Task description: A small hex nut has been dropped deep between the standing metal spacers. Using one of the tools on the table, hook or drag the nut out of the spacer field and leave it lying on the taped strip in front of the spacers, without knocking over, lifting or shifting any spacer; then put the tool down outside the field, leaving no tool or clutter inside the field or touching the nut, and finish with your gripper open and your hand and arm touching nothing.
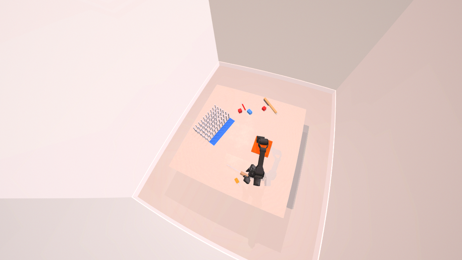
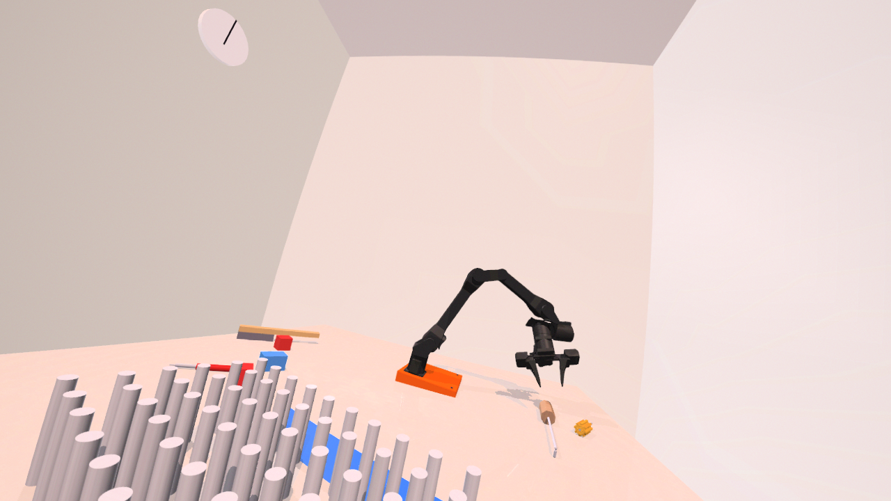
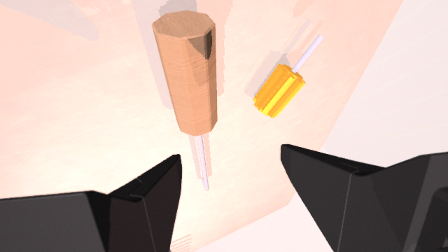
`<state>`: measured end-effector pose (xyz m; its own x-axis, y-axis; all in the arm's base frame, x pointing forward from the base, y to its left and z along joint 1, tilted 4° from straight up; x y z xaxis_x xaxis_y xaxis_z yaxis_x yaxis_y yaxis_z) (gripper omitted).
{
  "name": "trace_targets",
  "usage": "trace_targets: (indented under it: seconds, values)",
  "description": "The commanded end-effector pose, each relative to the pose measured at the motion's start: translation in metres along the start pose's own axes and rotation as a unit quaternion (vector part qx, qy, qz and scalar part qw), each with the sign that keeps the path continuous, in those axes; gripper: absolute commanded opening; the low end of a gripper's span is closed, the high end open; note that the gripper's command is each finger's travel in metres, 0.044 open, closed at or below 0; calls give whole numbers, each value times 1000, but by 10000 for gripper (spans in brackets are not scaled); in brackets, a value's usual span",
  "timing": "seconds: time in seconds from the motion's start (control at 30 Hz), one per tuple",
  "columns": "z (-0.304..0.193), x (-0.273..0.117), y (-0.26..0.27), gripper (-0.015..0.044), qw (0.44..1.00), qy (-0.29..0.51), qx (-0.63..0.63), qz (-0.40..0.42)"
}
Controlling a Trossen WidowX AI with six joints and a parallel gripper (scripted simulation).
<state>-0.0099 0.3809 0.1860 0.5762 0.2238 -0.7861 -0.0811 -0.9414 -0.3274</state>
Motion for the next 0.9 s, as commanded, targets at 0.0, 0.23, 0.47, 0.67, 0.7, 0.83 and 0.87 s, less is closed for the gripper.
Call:
trace_targets:
  seconds: [0.0,0.23,0.47,0.67,0.7,0.83,0.87]
  values:
    - [2,2,0,280,1000,1,-1,3]
    - [8,10,2,280,1000,1,0,3]
    - [14,19,4,280,1000,1,0,3]
    - [20,27,6,280,1000,1,0,3]
    - [21,28,6,280,1000,1,0,3]
    - [24,34,8,280,1000,1,-1,3]
    - [25,35,8,280,1000,1,-1,3]
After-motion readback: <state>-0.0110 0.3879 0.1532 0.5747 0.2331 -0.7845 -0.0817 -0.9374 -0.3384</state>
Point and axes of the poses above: the point midway between the two fingers, 35 mm back from their tips, its own x axis out along the fingers, its own y axis across the jaws, z = x × y, the point moved 7 cm from there along -x, back along the fingers, and after that the axes turned 6 degrees about -x, right-handed, at the moved point
